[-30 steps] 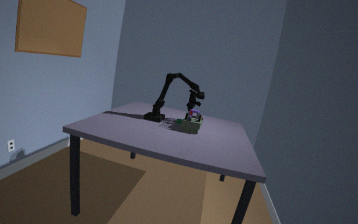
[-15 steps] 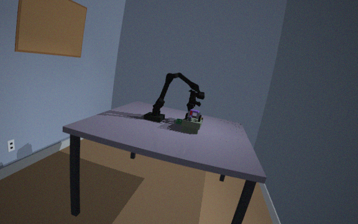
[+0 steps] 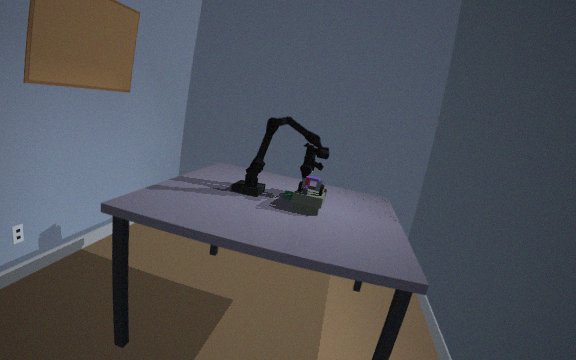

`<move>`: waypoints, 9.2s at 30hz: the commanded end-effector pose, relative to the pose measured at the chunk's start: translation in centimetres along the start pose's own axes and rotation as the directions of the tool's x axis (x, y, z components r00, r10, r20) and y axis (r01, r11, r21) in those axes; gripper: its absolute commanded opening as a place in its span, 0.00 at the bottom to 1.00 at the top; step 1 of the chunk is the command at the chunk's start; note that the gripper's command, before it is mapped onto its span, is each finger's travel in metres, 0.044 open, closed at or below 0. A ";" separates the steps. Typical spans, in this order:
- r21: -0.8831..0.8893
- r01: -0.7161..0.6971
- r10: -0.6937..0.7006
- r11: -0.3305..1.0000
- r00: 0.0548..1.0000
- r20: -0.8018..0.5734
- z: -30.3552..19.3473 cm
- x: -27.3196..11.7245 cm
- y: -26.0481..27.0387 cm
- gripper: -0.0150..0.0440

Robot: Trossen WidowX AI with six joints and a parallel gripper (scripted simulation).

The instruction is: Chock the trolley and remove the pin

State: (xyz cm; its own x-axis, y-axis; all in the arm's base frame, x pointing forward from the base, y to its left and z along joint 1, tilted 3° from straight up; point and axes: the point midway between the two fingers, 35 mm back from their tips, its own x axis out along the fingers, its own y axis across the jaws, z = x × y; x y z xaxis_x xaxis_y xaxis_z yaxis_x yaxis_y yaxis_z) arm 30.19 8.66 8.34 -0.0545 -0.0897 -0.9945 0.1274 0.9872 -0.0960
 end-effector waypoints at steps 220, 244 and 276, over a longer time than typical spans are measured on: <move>-1.000 0.018 -0.207 0.001 0.978 0.018 3.4 -5.7 -23.7 0.25; -1.000 0.015 -0.208 0.000 0.978 0.014 -1.2 -5.5 -24.9 0.25; -1.000 0.012 -0.202 0.000 0.979 0.012 -4.5 -4.8 -18.8 0.25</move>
State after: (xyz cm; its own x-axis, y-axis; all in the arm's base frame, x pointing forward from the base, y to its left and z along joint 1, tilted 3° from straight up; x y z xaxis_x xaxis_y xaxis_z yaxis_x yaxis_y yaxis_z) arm 23.57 -9.94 15.45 -0.0602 -0.2884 -0.9556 -0.9918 0.1255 0.0246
